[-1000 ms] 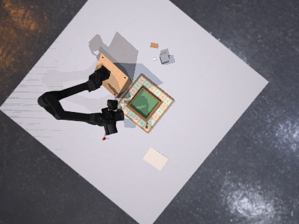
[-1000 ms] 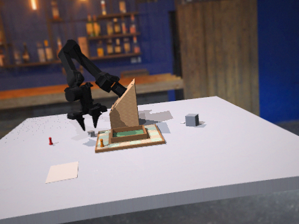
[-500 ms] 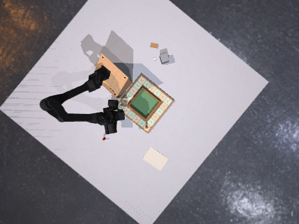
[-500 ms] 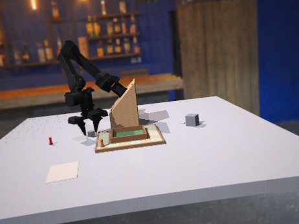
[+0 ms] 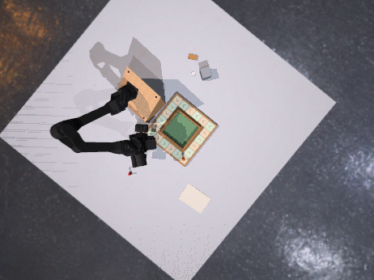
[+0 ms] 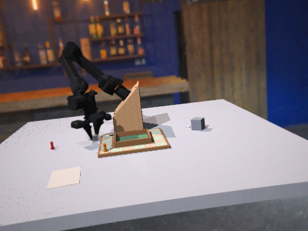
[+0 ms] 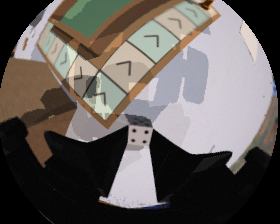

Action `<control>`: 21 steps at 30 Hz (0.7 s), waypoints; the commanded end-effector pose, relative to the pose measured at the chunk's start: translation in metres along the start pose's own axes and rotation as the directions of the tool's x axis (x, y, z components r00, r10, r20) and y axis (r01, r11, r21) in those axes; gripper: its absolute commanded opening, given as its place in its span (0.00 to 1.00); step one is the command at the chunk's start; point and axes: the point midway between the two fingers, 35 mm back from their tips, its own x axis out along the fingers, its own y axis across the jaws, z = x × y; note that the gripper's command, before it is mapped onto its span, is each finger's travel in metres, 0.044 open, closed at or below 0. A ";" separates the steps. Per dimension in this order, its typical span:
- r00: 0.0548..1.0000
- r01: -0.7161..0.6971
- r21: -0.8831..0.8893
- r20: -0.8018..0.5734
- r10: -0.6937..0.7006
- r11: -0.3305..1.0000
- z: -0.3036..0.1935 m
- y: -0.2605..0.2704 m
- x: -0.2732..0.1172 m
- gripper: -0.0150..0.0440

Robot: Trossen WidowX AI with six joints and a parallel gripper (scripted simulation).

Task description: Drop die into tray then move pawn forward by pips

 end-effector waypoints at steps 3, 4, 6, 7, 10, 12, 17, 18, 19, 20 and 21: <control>1.000 -0.006 0.006 0.011 0.006 1.000 0.006 -0.002 -0.019 0.25; 1.000 -0.008 0.006 0.012 0.008 1.000 0.007 -0.002 -0.024 0.25; 1.000 -0.012 0.007 0.014 0.012 1.000 0.009 -0.002 -0.034 0.25; 1.000 -0.013 0.007 0.015 0.013 1.000 0.009 -0.001 -0.039 0.25; 1.000 -0.011 0.012 0.017 0.010 1.000 0.010 -0.001 -0.053 0.25; 1.000 -0.009 0.015 0.017 0.008 1.000 0.010 0.000 -0.063 0.25; 1.000 -0.005 0.015 0.016 0.005 1.000 0.007 0.002 -0.086 0.25; 1.000 -0.005 0.014 0.015 0.005 1.000 0.007 0.002 -0.091 0.25; 1.000 -0.005 0.012 0.013 0.005 1.000 0.005 0.002 -0.096 0.25; 1.000 -0.004 0.010 0.012 0.004 1.000 0.004 0.003 -0.101 0.25; 1.000 -0.004 0.009 0.011 0.004 1.000 0.003 0.003 -0.105 0.25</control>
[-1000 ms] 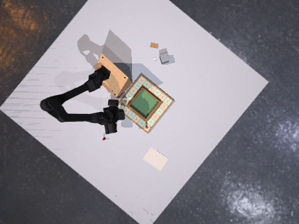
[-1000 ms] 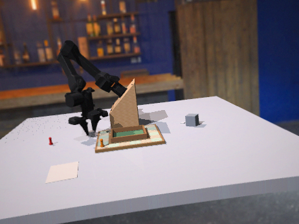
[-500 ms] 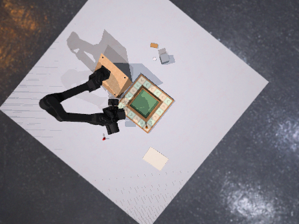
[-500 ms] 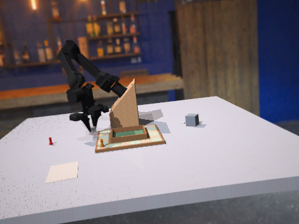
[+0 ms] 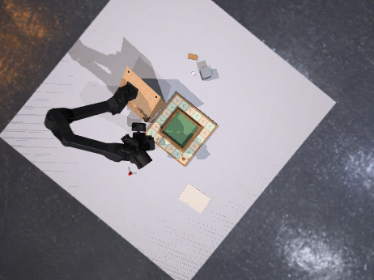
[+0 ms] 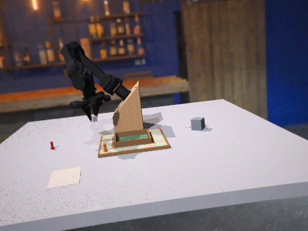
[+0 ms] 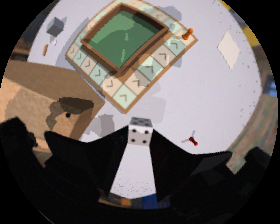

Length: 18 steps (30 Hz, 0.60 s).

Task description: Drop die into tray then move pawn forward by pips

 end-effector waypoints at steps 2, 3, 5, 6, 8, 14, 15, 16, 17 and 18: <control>1.000 0.015 0.008 -0.002 -0.015 1.000 -0.007 -0.001 -0.025 0.25; 1.000 0.016 0.006 -0.004 -0.016 1.000 -0.008 0.000 -0.028 0.25; 1.000 0.017 0.005 -0.005 -0.017 1.000 -0.009 0.000 -0.031 0.25; 1.000 0.017 0.005 -0.005 -0.017 1.000 -0.009 0.000 -0.031 0.25; 1.000 0.017 0.002 -0.004 -0.017 1.000 -0.009 0.000 -0.031 0.25; 1.000 0.013 -0.094 0.000 -0.013 0.995 0.012 -0.002 -0.029 0.25; 1.000 0.012 -0.112 0.001 -0.012 0.994 0.016 -0.002 -0.029 0.25; 1.000 0.012 -0.130 0.002 -0.012 0.991 0.019 -0.002 -0.028 0.25; 1.000 0.012 -0.148 0.002 -0.011 0.989 0.023 -0.002 -0.028 0.25; 1.000 0.010 -0.167 0.006 -0.009 0.986 0.028 -0.001 -0.028 0.25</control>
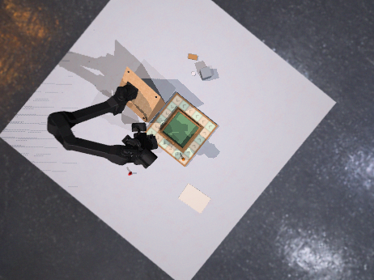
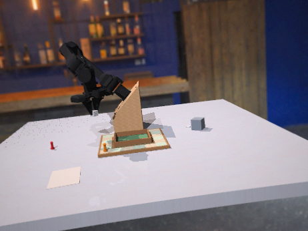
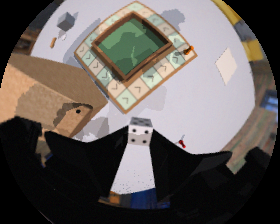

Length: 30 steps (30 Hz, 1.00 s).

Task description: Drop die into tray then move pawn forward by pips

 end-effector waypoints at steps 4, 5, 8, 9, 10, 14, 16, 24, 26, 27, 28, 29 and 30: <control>1.000 -0.005 -0.129 0.023 0.008 0.992 0.029 -0.001 0.001 0.25; 1.000 -0.006 -0.148 0.026 0.010 0.989 0.033 -0.001 0.002 0.25; 0.999 -0.008 -0.203 0.035 0.015 0.979 0.046 0.001 0.003 0.25; 0.999 -0.008 -0.222 0.037 0.016 0.975 0.050 0.002 0.003 0.25; 0.999 -0.007 -0.238 0.037 0.016 0.971 0.054 0.002 0.004 0.25; 0.999 -0.004 -0.304 0.035 0.015 0.953 0.070 0.004 0.006 0.25; 0.999 -0.002 -0.336 0.034 0.015 0.942 0.078 0.005 0.008 0.25; 1.000 0.002 -0.463 0.028 0.012 0.886 0.109 0.013 0.014 0.25; 1.000 0.003 -0.494 0.026 0.011 0.869 0.117 0.016 0.016 0.25; 1.000 0.003 -0.509 0.024 0.010 0.861 0.121 0.018 0.017 0.25; 1.000 0.004 -0.524 0.023 0.010 0.852 0.125 0.019 0.018 0.25; 1.000 0.004 -0.539 0.022 0.009 0.842 0.129 0.021 0.019 0.25; 1.000 0.005 -0.554 0.021 0.009 0.833 0.132 0.022 0.021 0.25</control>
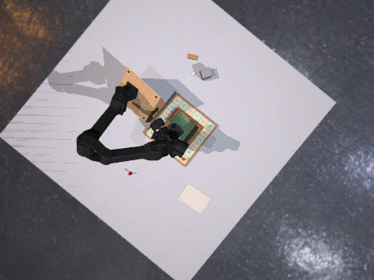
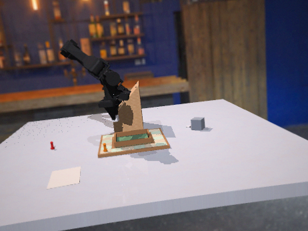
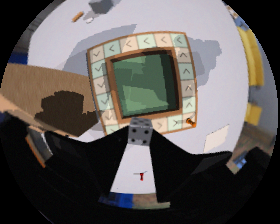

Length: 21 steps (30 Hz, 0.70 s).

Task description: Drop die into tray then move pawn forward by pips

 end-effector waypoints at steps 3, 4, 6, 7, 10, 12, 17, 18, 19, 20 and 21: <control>1.000 0.003 -0.105 -0.003 -0.004 0.994 0.025 -0.004 0.006 0.25; 1.000 0.003 -0.123 -0.004 -0.004 0.992 0.029 -0.005 0.007 0.25; 1.000 0.003 -0.157 -0.007 -0.004 0.988 0.038 -0.005 0.010 0.25; 1.000 0.003 -0.175 -0.009 -0.004 0.985 0.042 -0.005 0.011 0.25; 1.000 0.002 -0.226 -0.014 -0.005 0.974 0.054 -0.004 0.015 0.25; 1.000 0.001 -0.260 -0.017 -0.006 0.966 0.063 -0.004 0.018 0.25; 1.000 -0.002 -0.285 -0.016 -0.003 0.959 0.069 -0.003 0.021 0.25; 1.000 -0.009 -0.285 -0.003 0.008 0.958 0.069 -0.002 0.022 0.25; 0.999 -0.020 -0.287 0.018 0.026 0.958 0.069 -0.001 0.023 0.25; 0.998 -0.033 -0.289 0.044 0.048 0.957 0.068 0.000 0.025 0.25; 0.995 -0.045 -0.291 0.071 0.068 0.956 0.068 0.001 0.026 0.25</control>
